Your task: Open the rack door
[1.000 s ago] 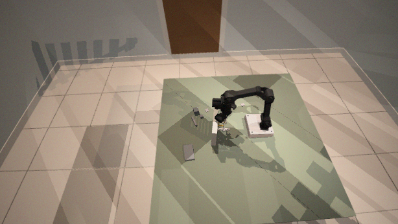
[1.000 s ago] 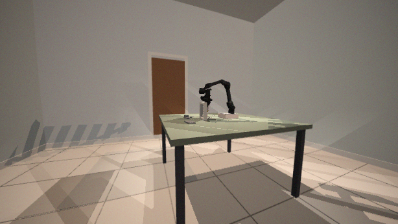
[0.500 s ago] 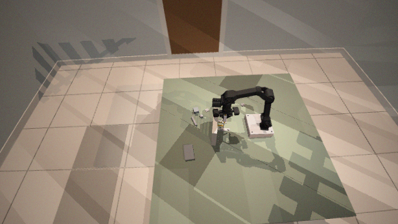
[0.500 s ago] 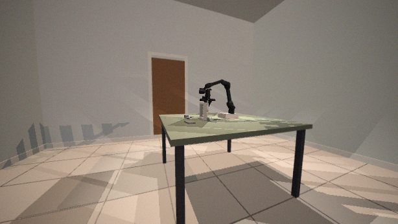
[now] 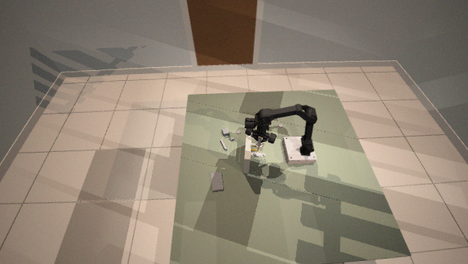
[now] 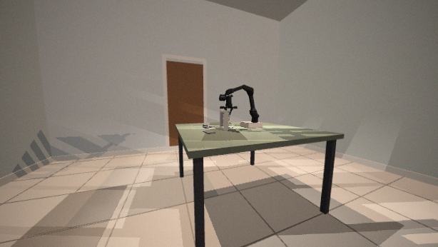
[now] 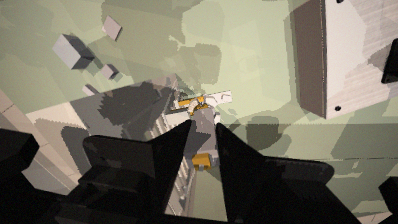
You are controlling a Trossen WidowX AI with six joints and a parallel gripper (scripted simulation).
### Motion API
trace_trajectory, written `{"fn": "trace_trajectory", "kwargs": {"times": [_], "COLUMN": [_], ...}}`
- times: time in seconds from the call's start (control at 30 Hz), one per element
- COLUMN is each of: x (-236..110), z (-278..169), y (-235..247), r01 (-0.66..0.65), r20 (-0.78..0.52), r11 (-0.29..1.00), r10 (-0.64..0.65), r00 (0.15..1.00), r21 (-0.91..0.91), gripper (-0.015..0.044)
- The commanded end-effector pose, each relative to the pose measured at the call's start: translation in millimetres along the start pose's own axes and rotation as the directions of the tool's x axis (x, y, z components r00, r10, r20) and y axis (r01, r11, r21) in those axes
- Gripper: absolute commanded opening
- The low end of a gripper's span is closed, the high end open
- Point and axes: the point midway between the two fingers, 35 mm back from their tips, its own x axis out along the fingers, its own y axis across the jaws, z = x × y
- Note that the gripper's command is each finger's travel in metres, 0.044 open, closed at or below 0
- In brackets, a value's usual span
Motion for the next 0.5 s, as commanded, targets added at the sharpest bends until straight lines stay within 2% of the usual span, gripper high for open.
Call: {"fn": "trace_trajectory", "kwargs": {"times": [0.0,0.33,0.47], "x": [1.4,1.4,1.4], "z": [-1.6,-1.6,-1.6], "y": [0.0,0.0,0.0], "r01": [0.002,0.002,0.001], "r20": [-0.009,-0.009,-0.009], "r11": [1.0,1.0,0.999], "r10": [-0.001,-0.001,-0.001], "r00": [1.0,1.0,1.0], "r21": [0.028,0.028,-0.046], "gripper": [0.0011,0.0274,0.0284]}}
